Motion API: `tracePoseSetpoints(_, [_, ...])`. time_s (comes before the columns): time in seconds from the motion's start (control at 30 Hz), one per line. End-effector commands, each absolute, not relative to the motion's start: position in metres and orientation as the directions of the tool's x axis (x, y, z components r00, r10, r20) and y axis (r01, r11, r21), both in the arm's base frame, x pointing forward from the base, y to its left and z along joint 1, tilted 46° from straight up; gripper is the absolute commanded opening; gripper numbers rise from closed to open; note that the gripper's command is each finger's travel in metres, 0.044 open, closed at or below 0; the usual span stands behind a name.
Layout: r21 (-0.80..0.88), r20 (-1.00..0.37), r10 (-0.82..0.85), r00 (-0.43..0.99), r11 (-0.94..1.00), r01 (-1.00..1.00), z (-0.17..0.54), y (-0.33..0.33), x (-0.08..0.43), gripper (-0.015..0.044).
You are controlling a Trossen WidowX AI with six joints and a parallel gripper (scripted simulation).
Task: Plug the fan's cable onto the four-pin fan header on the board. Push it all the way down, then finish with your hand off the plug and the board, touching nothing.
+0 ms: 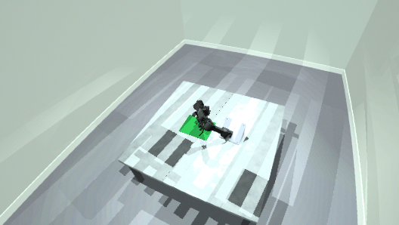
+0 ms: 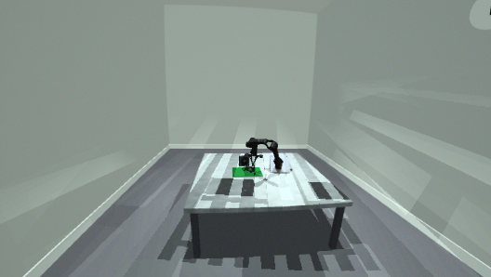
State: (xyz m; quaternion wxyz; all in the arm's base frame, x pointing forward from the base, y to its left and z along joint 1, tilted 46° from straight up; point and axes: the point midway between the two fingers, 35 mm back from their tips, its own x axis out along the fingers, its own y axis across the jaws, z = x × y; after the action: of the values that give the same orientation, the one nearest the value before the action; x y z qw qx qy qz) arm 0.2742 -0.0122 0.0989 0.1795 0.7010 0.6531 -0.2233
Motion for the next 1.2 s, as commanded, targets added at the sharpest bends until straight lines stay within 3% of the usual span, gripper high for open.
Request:
tracePoseSetpoints(0.0, [0.063,-0.565,0.824,0.039,-0.004,0.998,0.099,-0.014,0.281,0.0])
tracePoseSetpoints(0.63, [0.494,-0.641,0.768,0.002,0.411,0.767,0.102,-0.011,0.309,0.0])
tracePoseSetpoints(1.17, [0.665,-0.694,0.719,-0.013,0.649,0.368,0.105,-0.007,0.33,0.0])
